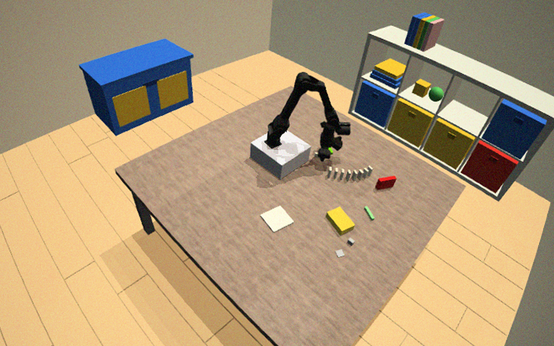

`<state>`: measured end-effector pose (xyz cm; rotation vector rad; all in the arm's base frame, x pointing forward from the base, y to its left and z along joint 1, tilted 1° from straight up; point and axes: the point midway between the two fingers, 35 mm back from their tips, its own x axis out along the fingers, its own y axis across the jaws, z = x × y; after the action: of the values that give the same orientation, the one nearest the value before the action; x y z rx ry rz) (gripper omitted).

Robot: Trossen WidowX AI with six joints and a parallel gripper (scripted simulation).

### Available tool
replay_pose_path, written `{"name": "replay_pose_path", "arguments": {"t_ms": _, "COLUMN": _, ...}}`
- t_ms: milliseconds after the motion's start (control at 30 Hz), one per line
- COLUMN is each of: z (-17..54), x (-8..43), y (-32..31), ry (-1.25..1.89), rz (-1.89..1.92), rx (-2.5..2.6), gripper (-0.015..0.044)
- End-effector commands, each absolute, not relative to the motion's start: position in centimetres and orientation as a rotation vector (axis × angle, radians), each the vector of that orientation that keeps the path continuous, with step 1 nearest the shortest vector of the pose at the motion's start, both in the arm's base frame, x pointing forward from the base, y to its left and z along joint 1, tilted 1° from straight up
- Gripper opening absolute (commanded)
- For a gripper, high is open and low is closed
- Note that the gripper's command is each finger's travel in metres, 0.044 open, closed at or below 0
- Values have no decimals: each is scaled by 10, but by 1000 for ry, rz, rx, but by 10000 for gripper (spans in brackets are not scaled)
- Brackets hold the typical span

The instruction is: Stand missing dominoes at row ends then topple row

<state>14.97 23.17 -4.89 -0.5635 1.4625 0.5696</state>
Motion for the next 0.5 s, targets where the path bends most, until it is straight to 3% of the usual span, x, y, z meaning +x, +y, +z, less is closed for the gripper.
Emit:
{"name": "replay_pose_path", "arguments": {"t_ms": 0, "z": -49, "x": 150, "y": 232, "ry": 1460, "rz": 569, "rx": -564, "gripper": 230}}
{"name": "replay_pose_path", "arguments": {"t_ms": 267, "z": -49, "x": 150, "y": 232, "ry": 1460, "rz": 569, "rx": -564, "gripper": 29}}
{"name": "replay_pose_path", "arguments": {"t_ms": 467, "z": -49, "x": 150, "y": 232, "ry": 1460, "rz": 569, "rx": -564, "gripper": 29}}
